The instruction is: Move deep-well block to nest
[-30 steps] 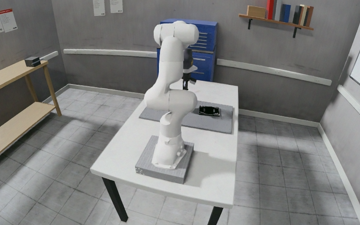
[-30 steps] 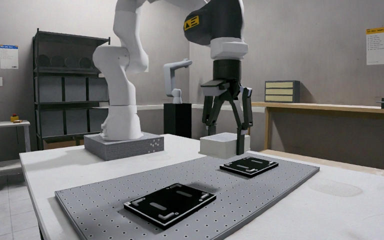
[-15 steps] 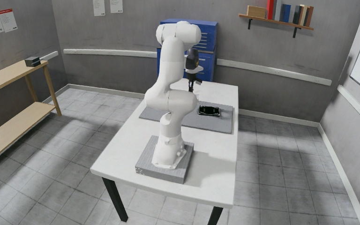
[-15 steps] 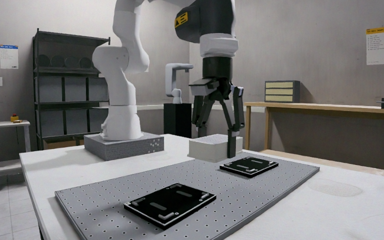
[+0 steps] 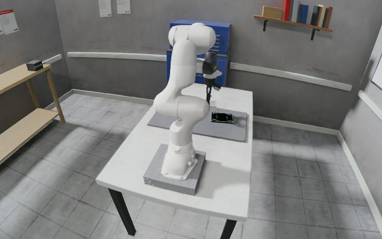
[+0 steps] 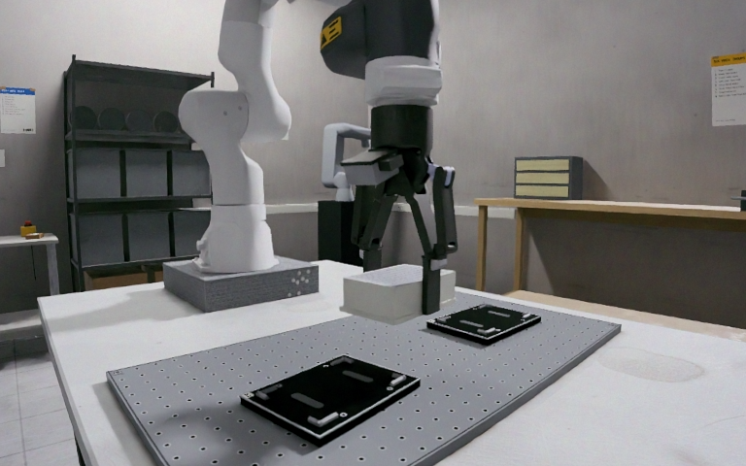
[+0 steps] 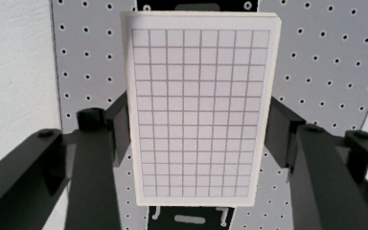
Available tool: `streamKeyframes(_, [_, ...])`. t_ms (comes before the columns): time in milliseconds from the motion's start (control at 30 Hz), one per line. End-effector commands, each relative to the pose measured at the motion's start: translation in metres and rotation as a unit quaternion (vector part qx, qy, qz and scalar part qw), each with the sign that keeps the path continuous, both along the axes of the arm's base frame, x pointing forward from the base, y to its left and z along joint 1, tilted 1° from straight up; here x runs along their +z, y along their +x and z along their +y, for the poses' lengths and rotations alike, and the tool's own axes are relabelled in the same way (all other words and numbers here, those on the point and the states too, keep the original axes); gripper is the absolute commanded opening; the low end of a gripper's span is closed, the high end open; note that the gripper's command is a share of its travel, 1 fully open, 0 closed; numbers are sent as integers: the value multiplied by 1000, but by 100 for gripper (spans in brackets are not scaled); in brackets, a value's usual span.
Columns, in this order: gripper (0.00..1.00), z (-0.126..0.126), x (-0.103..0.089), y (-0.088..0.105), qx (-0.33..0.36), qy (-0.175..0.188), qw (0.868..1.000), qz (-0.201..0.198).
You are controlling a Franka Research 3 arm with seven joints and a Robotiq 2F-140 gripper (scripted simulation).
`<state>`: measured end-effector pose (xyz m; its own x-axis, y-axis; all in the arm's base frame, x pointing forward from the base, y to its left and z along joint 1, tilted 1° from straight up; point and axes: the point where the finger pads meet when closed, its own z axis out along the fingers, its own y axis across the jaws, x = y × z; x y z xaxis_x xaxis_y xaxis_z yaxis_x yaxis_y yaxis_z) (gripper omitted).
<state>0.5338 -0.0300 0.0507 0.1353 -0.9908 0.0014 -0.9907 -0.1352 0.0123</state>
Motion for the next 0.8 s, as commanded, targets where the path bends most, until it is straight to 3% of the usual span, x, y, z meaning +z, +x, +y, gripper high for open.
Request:
streamKeyframes(0, [60, -12, 0, 1, 20, 3, 1000, 1])
streamKeyframes(767, [60, -74, 0, 9, 20, 3, 1000, 1])
